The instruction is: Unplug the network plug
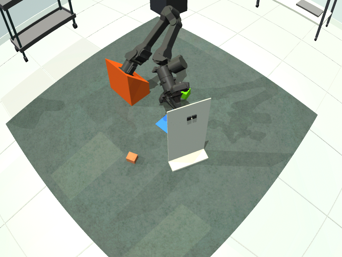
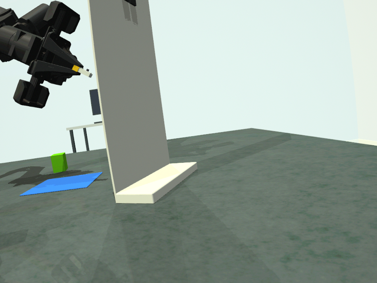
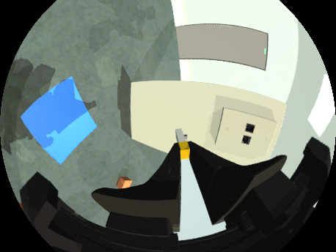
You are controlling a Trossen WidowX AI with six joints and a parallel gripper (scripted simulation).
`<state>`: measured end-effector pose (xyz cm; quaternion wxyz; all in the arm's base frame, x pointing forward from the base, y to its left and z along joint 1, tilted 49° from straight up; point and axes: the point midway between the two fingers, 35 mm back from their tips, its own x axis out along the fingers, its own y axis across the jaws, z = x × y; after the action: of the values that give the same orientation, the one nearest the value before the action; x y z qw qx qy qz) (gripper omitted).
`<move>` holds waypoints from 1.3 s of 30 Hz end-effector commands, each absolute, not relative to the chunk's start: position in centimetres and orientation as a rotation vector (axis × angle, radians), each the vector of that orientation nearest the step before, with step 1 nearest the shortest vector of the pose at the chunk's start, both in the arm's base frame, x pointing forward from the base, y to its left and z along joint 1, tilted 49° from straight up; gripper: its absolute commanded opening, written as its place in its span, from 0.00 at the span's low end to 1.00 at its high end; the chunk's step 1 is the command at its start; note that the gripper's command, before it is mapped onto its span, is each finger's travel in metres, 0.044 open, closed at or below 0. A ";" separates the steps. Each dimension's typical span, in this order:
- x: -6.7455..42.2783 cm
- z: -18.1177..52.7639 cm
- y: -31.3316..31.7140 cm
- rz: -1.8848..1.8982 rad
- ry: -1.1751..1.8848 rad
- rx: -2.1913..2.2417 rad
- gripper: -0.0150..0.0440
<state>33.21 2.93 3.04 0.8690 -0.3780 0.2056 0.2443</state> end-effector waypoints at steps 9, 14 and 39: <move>30.8 0.4 6.7 0.752 0.336 -0.790 0.25; 29.4 -0.4 8.2 0.854 0.288 -0.781 0.25; 25.8 -2.3 11.8 1.075 0.163 -0.745 0.25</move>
<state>25.74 11.75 -2.15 0.7898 -0.3465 0.0746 0.5006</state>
